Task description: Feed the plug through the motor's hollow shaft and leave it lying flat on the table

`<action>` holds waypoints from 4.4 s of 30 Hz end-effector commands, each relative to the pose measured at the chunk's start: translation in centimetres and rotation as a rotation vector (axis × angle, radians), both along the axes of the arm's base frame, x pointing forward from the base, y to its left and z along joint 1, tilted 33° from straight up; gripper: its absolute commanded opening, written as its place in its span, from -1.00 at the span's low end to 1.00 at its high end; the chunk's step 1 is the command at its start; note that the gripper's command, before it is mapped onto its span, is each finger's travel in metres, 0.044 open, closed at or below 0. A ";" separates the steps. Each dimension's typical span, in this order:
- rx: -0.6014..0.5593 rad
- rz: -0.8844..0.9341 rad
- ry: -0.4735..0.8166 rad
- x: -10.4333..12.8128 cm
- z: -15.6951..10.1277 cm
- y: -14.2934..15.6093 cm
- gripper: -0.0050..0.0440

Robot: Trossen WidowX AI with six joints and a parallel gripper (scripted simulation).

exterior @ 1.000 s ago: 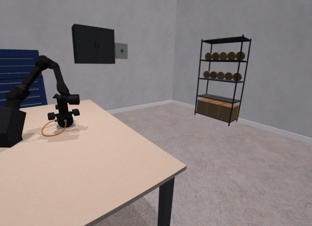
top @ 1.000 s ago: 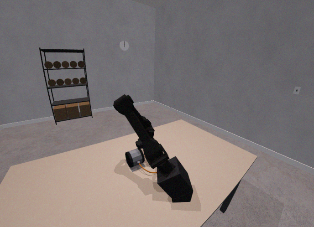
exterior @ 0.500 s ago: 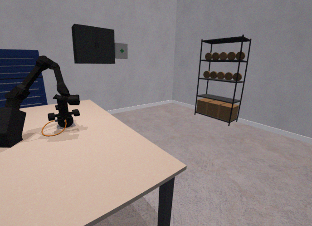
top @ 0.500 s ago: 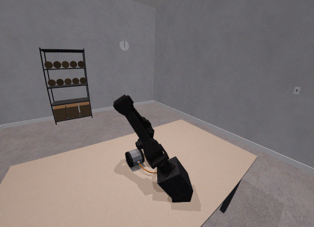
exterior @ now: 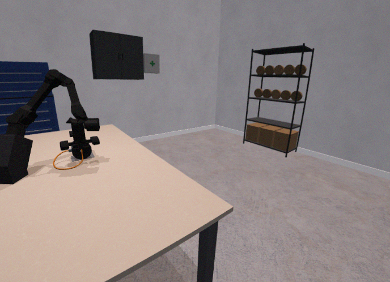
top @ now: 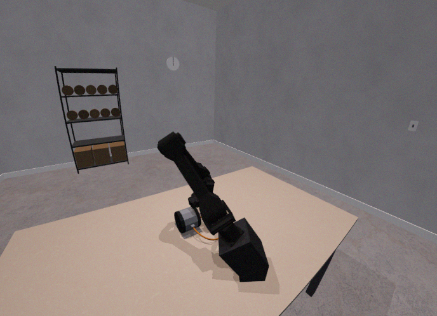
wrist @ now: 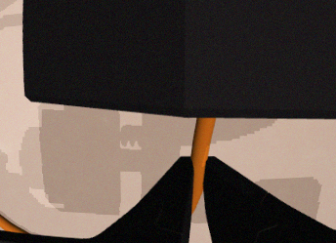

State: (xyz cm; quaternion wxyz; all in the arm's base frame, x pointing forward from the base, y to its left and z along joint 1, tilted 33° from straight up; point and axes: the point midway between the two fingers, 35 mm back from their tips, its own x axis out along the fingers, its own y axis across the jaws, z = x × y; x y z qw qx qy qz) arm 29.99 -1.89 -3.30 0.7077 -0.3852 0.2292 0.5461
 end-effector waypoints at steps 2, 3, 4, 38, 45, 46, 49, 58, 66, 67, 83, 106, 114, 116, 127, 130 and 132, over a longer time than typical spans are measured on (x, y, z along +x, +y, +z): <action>0.002 -0.002 0.001 0.1 0.7 0.4 -0.80; 0.002 -0.002 0.001 0.1 0.7 0.5 -0.80; 0.002 -0.002 0.001 0.1 0.7 0.5 -0.80; 0.002 -0.002 0.001 -0.1 -0.1 -0.4 -0.39; -0.002 0.001 -0.004 0.1 -0.1 -0.2 -0.41; -0.002 0.001 -0.004 0.1 -0.1 -0.2 -0.44; -0.002 0.001 -0.004 0.1 -0.1 -0.2 -0.52; -0.002 0.001 -0.004 0.1 -0.1 -0.2 -0.77; 0.000 -0.001 -0.002 0.1 0.2 0.0 -0.80; 0.000 -0.001 -0.001 0.1 0.4 0.2 -0.80; 0.002 0.001 0.002 0.1 0.5 0.4 -0.40; 0.002 -0.002 0.001 -0.2 -0.1 -0.4 -0.39; -0.002 0.001 -0.004 0.0 -0.1 -0.2 -0.44; -0.002 0.001 -0.004 0.0 -0.1 -0.2 -0.50; -0.002 0.001 -0.004 0.0 -0.1 -0.2 -0.77; -0.002 0.001 -0.004 0.0 -0.1 -0.2 -0.80; -0.002 0.000 -0.003 0.0 0.0 -0.2 -0.80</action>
